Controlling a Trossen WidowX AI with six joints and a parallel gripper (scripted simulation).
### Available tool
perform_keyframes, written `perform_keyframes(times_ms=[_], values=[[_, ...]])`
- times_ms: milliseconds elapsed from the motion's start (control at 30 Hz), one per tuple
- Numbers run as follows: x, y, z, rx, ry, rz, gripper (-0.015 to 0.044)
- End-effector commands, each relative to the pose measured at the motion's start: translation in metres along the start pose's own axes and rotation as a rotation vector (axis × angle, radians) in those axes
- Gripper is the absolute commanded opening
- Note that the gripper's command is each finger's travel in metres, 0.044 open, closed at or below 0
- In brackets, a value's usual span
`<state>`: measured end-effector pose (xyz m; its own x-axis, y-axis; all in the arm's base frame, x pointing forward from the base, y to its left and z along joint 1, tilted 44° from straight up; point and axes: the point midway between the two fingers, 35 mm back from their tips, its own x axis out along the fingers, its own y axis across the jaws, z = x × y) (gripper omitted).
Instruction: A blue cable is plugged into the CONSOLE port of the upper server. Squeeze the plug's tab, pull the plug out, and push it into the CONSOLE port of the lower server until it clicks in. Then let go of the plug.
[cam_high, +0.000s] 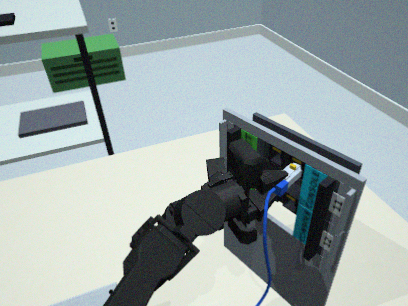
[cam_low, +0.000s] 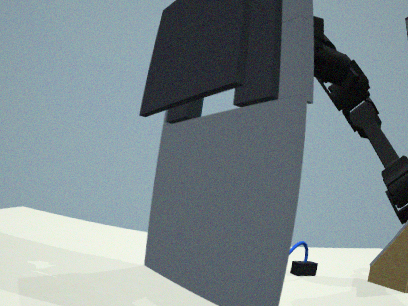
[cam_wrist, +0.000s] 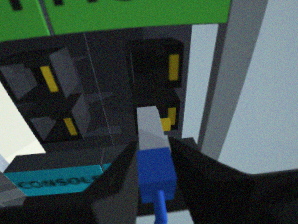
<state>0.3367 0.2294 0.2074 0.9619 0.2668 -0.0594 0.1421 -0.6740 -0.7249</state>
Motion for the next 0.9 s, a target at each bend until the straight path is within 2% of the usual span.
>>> perform_keyframes(times_ms=[0, 867], values=[[-0.004, 0.000, -0.001, -0.001, 0.000, -0.001, 0.0000], [-0.015, 0.000, -0.001, -0.001, -0.001, 0.000, 0.0000]])
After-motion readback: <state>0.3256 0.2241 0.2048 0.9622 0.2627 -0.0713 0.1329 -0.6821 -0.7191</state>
